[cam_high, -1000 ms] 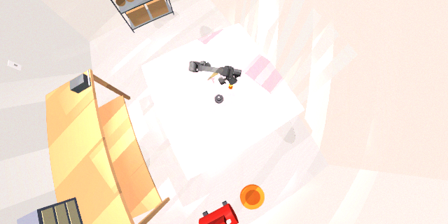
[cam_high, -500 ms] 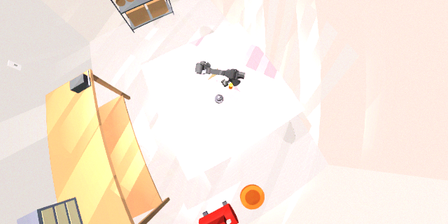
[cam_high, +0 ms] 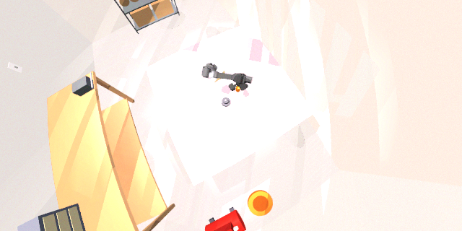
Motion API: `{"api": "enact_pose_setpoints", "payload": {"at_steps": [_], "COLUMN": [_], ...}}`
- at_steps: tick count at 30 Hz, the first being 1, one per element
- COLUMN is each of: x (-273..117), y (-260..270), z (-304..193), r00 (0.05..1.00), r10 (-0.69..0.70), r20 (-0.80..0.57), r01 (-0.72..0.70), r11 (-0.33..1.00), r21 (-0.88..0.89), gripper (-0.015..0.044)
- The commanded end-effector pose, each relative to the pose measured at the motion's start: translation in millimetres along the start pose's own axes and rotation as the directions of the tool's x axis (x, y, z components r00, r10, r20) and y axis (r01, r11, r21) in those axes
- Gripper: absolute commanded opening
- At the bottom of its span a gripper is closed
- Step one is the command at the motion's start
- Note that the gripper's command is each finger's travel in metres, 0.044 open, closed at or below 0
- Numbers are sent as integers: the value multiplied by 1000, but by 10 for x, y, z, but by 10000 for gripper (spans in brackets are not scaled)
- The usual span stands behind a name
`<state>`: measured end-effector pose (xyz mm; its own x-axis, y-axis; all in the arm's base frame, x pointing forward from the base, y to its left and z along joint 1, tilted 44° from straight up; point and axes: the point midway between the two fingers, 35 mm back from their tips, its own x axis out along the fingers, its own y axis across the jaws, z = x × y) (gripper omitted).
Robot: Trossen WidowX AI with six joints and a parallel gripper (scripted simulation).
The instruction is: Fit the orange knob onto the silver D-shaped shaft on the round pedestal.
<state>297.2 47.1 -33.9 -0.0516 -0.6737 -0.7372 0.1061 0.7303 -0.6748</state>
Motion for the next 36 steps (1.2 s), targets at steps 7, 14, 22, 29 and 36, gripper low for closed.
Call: {"api": "enact_pose_setpoints", "payload": {"at_steps": [7, 14, 22, 29, 36], "x": [181, 294, 423, 534, 640], "y": [-2, -3, -7, -13, -21], "z": [4, 7, 5, -1, -11], "r00": [1000, 1000, 1000, 1000, 1000], "r10": [-5, -6, -6, -8, -9], "r20": [0, 0, 0, 0, 0], "r01": [5, 6, 6, 8, 9], "r11": [1000, 1000, 1000, 1000, 1000], "r21": [-7, -7, -7, -6, -6], "gripper": [440, 440, 440, 440, 440]}}
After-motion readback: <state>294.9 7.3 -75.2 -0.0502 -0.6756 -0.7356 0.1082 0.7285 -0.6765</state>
